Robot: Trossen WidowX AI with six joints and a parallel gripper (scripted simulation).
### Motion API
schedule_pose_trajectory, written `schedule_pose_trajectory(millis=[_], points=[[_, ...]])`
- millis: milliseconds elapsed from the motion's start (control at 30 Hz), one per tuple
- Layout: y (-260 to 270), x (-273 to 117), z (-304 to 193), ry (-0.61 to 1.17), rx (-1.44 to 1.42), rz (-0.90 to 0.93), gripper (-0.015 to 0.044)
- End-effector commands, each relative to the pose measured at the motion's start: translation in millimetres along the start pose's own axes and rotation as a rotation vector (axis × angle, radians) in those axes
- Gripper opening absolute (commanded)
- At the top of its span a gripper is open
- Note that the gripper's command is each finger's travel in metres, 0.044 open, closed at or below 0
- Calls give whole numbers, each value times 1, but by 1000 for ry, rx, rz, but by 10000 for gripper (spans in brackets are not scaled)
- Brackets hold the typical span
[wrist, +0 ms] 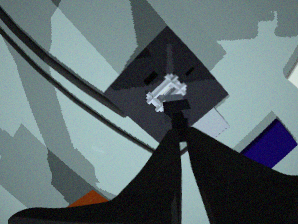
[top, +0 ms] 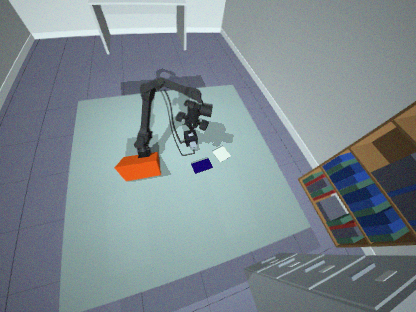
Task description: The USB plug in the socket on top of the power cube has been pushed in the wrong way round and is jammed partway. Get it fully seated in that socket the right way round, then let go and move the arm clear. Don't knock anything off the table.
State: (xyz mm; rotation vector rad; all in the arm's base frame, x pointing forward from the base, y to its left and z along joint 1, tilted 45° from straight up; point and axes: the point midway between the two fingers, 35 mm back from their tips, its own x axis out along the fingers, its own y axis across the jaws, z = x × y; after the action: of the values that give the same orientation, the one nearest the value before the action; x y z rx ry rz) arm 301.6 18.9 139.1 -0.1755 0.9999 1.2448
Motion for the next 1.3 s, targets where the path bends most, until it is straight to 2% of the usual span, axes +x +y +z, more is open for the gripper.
schedule_pose_trajectory(millis=[0,1267], points=[[0,0,0,0,93,-1,0],[0,0,0,-1,1088,-1,0]])
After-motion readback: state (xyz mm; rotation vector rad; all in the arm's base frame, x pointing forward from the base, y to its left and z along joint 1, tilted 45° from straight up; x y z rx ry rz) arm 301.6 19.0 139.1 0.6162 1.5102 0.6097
